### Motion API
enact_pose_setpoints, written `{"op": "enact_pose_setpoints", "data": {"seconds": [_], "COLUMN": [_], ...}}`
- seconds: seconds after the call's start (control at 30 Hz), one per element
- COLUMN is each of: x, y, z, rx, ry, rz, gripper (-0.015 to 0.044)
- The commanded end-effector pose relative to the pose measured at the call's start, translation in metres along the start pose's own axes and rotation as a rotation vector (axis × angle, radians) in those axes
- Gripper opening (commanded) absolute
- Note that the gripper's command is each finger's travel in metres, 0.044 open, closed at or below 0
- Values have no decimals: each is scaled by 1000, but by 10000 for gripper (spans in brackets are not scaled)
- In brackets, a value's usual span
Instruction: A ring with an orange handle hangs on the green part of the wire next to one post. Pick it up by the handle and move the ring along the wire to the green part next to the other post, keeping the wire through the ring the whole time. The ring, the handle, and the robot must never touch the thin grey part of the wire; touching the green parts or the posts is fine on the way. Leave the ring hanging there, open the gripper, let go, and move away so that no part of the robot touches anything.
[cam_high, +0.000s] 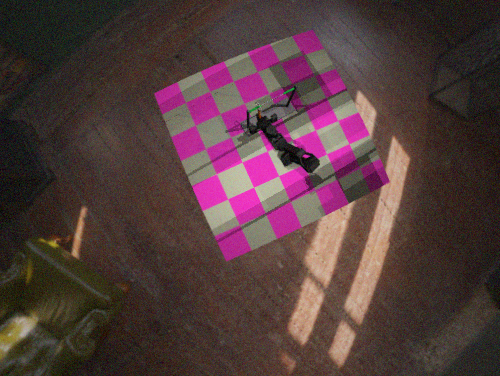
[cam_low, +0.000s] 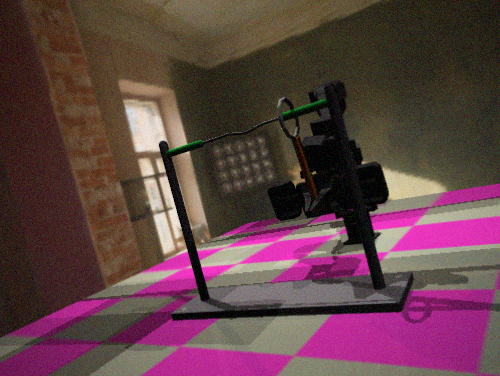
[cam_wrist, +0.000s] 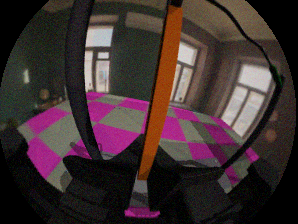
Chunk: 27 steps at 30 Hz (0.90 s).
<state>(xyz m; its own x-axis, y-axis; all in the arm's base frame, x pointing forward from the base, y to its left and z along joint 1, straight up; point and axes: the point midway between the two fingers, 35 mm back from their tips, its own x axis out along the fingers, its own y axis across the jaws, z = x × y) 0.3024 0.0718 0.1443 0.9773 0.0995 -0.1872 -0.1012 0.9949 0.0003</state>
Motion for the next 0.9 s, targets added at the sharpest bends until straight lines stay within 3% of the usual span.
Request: {"op": "enact_pose_setpoints", "data": {"seconds": [0.0, 0.87], "x": [-3, -9], "y": [1, 4], "z": [2, -15], "rx": [7, 5], "ry": [16, 75], "rz": [-4, -5], "gripper": [-150, -150]}}
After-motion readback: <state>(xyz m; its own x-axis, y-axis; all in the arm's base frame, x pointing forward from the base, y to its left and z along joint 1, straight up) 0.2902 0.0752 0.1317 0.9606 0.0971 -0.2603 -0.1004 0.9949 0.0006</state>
